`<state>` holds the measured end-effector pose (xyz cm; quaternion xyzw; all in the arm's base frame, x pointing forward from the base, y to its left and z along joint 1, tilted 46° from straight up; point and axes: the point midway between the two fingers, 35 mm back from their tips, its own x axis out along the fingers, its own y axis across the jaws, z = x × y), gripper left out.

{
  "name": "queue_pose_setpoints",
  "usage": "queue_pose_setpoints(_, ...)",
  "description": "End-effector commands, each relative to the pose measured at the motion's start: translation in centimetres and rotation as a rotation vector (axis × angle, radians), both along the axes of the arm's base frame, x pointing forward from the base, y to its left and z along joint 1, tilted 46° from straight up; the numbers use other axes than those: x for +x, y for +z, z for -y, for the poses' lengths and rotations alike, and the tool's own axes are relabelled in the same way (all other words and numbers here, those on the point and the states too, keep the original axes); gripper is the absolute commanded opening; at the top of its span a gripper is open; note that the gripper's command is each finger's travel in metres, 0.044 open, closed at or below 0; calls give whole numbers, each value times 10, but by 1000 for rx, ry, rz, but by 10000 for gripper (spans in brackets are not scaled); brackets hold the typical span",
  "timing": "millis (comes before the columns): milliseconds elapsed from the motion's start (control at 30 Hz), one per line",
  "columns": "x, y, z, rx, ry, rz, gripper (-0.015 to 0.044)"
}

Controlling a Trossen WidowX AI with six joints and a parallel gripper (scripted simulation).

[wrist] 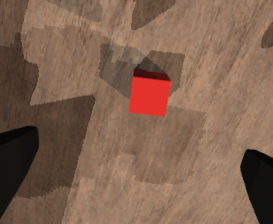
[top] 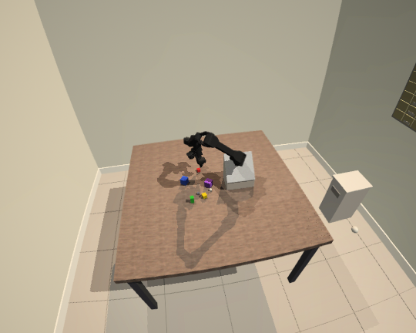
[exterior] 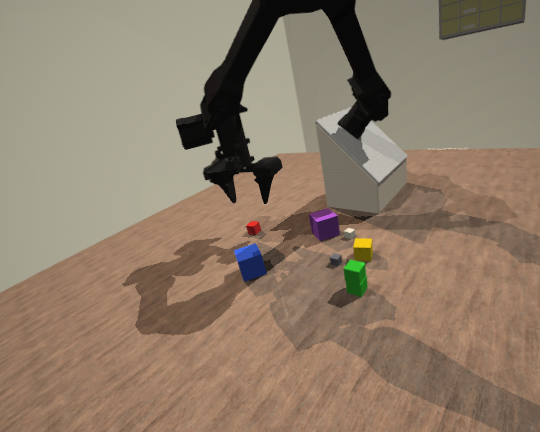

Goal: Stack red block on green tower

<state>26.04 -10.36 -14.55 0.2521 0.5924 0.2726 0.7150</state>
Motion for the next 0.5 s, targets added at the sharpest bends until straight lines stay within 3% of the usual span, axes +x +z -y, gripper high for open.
queue_pose_setpoints(0,3,-1,2,10,-14,3,440)
queue_pose_setpoints(467,11,-31,-26,12,-14,4,440)
